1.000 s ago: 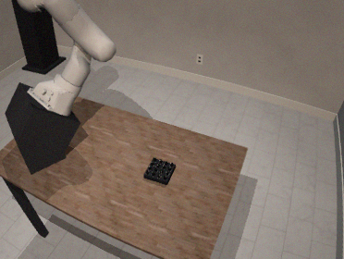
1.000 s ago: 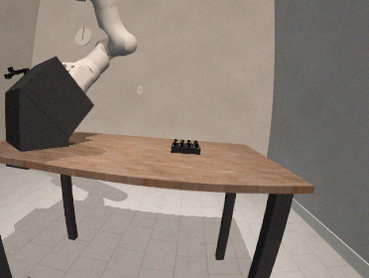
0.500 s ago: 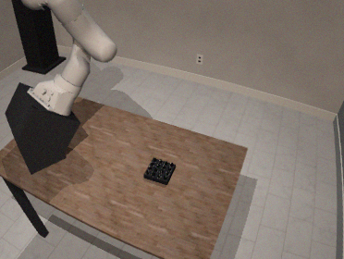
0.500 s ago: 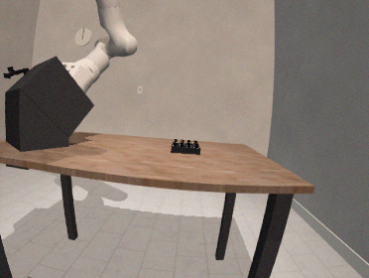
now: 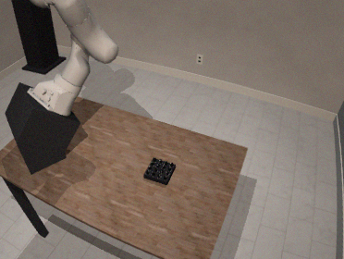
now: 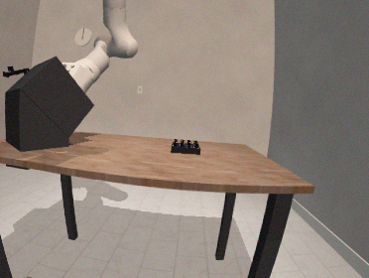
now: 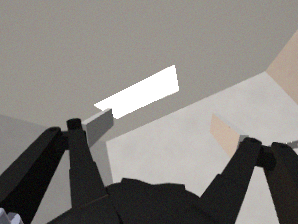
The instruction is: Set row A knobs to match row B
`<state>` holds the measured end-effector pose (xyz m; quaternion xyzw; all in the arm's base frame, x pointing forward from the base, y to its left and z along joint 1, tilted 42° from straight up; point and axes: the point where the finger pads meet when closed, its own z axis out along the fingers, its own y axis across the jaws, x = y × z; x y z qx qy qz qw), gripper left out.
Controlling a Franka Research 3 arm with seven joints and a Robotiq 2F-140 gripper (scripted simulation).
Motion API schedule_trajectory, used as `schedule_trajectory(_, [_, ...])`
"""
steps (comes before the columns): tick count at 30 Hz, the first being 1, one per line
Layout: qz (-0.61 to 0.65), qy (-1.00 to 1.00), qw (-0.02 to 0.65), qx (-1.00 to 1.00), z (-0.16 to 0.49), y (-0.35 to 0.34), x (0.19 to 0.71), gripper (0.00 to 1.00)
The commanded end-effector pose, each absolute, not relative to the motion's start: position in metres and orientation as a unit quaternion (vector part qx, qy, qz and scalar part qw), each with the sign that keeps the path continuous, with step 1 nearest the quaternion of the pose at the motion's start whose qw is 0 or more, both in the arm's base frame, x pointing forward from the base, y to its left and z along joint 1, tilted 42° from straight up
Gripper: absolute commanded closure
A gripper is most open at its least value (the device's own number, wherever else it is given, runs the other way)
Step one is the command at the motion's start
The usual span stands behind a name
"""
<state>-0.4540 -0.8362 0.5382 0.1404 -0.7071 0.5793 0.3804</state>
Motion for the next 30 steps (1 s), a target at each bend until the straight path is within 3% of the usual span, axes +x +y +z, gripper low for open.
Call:
schedule_trajectory(1, [0.578,-0.683,0.437,0.092,0.547,-0.853,-0.429,0.0])
schedule_trajectory(11, [0.51,-0.733,0.435,0.119,0.498,-0.876,-0.35,0.0])
schedule_trajectory(19, [0.446,-0.779,0.401,0.182,0.43,-0.884,-0.263,0.0])
schedule_trajectory(30, [0.398,-0.805,0.359,0.253,0.371,-0.879,-0.183,0.0])
